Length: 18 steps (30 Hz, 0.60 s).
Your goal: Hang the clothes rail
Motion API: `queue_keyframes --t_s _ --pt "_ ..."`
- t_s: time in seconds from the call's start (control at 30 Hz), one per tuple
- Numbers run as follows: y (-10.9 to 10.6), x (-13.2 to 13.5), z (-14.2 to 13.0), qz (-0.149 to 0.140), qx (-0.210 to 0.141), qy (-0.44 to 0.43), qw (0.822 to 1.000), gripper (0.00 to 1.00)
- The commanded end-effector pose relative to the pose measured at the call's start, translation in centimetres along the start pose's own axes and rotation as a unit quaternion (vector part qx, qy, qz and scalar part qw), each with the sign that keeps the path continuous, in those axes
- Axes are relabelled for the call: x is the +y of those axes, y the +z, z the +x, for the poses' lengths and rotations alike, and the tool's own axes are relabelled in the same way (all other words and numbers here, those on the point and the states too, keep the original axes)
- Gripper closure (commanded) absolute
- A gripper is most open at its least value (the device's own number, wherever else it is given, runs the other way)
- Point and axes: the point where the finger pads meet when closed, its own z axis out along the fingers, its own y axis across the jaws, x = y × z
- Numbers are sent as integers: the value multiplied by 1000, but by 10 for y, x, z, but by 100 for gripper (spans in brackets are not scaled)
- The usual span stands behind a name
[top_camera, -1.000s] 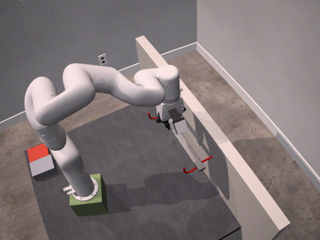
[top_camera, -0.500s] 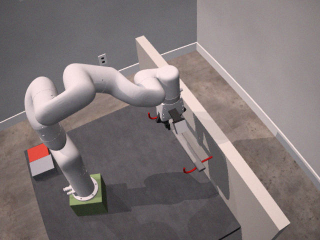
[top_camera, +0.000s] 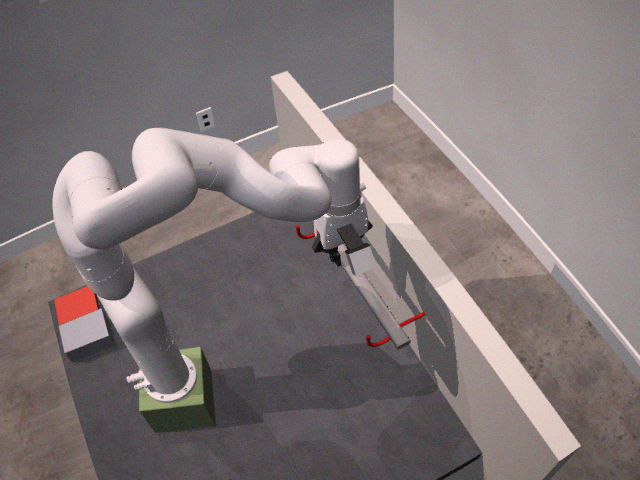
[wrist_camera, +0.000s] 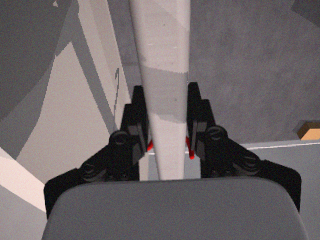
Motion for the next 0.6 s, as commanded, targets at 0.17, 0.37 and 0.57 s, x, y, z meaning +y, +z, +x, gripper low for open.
queue_keyframes --t_s 0.17,0.37,0.57 --pt "15 -1 0 2 0 0 1000 100" --pt "21 -1 0 2 0 0 1000 100" --pt "31 -1 0 2 0 0 1000 100"
